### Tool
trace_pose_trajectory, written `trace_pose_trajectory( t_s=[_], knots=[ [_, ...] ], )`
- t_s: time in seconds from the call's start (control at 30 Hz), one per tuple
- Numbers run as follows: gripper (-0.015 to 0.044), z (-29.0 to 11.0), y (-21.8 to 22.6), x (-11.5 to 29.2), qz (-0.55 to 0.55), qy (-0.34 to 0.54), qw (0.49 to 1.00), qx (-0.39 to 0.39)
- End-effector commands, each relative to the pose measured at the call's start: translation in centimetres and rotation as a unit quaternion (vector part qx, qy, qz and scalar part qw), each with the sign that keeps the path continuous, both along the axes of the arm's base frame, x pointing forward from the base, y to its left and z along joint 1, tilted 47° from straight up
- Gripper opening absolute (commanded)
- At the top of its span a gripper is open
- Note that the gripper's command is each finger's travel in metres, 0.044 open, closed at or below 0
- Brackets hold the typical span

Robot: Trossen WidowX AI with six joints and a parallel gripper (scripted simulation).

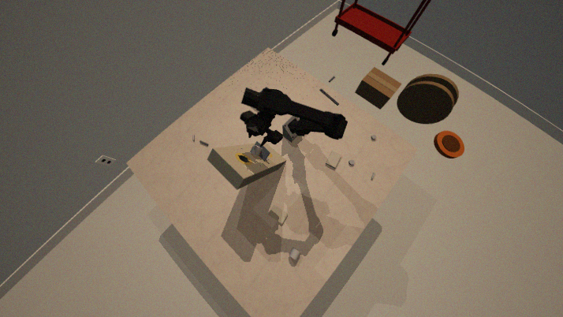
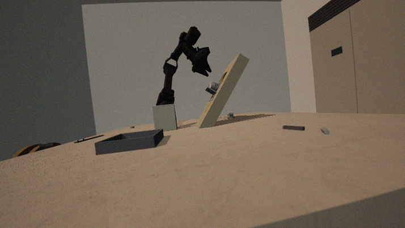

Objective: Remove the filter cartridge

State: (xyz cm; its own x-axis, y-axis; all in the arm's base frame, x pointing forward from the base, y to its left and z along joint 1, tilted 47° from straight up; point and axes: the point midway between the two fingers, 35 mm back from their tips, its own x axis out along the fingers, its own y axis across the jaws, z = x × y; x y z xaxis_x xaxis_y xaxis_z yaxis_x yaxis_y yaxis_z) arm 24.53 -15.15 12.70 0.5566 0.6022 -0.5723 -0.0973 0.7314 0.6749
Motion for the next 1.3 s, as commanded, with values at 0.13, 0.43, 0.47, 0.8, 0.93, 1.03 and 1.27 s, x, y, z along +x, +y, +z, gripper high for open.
trace_pose_trajectory(
  t_s=[0.13,0.43,0.47,0.8,0.93,1.03,1.27],
  knots=[
    [0.0305,-1.7,1.9,-1.3,0.014,0.065,0.997,0.030],
    [0.0305,-2.5,2.8,-0.6,0.014,0.065,0.997,0.029],
    [0.0305,-2.6,2.9,-0.5,0.014,0.065,0.997,0.029],
    [0.0305,-3.6,4.0,0.3,0.014,0.065,0.997,0.029],
    [0.0305,-4.0,4.4,0.6,0.014,0.064,0.997,0.029],
    [0.0305,-4.2,4.8,0.8,0.014,0.064,0.997,0.030],
    [0.0291,-4.4,4.8,0.8,0.015,0.064,0.997,0.026]
  ],
)
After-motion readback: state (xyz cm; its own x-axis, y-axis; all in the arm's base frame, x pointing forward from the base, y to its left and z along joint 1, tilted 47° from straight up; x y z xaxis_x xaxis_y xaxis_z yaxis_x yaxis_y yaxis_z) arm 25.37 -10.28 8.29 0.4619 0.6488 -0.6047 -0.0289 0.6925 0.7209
